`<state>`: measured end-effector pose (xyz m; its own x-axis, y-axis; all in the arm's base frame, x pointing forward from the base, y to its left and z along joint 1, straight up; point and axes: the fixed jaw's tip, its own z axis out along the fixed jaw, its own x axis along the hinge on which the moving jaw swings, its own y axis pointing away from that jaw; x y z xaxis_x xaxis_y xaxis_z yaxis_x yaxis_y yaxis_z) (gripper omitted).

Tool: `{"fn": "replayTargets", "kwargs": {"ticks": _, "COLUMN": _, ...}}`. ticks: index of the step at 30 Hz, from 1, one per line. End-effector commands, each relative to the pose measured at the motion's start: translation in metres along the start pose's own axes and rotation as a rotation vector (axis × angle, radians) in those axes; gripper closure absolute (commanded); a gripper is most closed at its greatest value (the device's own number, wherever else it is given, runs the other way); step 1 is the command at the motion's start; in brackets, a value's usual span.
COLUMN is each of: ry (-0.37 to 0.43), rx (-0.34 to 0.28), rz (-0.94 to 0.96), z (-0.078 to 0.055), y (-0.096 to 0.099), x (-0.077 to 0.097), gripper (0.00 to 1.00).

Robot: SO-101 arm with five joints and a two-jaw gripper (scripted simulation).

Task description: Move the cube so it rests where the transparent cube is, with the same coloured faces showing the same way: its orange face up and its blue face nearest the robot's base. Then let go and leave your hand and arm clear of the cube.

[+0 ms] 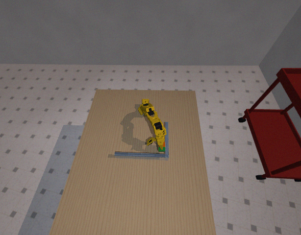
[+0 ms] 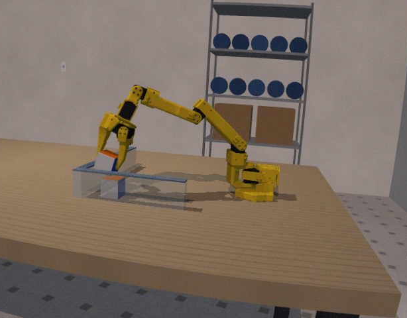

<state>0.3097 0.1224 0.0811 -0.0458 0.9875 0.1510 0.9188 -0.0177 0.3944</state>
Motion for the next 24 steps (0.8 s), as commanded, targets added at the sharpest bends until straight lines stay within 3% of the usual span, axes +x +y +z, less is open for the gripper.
{"fn": "replayTargets", "kwargs": {"ticks": 1, "ry": 0.038, "rx": -0.088, "rz": -0.004, "z": -0.019, "y": 0.011, "x": 0.006, "gripper": 0.78}}
{"fn": "replayTargets", "kwargs": {"ticks": 14, "ry": 0.034, "rx": -0.076, "rz": -0.004, "z": -0.018, "y": 0.009, "x": 0.005, "gripper": 0.78}}
{"fn": "replayTargets", "kwargs": {"ticks": 18, "ry": 0.017, "rx": -0.033, "rz": -0.005, "z": -0.013, "y": 0.004, "x": 0.003, "gripper": 0.78}}
{"fn": "replayTargets", "kwargs": {"ticks": 24, "ry": -0.027, "rx": 0.08, "rz": -0.007, "z": -0.003, "y": -0.013, "x": -0.003, "gripper": 0.78}}
